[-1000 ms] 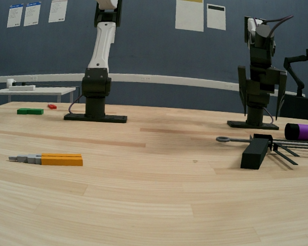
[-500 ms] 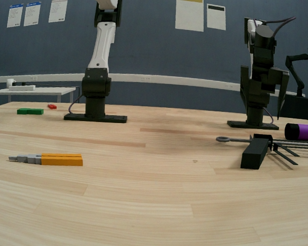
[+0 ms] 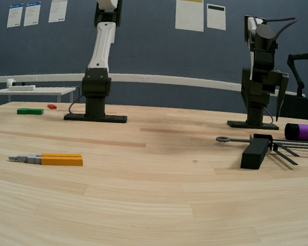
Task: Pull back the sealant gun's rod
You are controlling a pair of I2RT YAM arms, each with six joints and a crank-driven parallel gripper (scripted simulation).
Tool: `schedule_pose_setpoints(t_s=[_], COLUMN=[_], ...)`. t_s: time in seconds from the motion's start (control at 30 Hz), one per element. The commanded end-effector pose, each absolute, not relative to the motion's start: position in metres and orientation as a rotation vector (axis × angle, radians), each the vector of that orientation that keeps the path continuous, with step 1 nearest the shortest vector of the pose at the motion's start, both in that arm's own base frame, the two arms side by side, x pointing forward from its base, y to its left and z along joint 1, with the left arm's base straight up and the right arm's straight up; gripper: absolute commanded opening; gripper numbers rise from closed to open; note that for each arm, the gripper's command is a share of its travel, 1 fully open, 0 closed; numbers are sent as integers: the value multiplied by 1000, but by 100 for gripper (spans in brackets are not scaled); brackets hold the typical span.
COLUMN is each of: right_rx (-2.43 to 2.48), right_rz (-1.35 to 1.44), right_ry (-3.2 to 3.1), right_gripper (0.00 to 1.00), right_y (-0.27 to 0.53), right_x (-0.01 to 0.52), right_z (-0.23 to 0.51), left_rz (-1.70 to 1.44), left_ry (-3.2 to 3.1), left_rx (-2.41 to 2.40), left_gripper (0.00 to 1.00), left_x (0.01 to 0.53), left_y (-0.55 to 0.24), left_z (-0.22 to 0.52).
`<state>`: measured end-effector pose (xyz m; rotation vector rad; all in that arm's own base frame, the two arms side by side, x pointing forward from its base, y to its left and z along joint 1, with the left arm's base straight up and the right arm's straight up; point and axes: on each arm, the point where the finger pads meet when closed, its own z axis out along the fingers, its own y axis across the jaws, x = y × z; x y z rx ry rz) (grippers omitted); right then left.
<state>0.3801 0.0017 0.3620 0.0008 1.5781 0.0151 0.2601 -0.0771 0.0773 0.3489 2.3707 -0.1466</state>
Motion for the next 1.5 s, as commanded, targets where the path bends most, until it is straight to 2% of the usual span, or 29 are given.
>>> schedule_pose_setpoints(t_s=[0.0,0.67,1.47], right_rx=[3,4,5], right_rz=[-3,-3,-2], right_ry=[1566,1559,1560], right_gripper=[100,100,100], right_y=[1,15,31], right_x=[383,378,373], right_z=[358,348,333], left_rz=[-111,52,59], left_ry=[2534,3059,3104], left_rx=[332,464,485], left_gripper=[93,93,93], left_x=[256,267,268], left_y=[-74,-77,-77], left_z=[78,64,24])
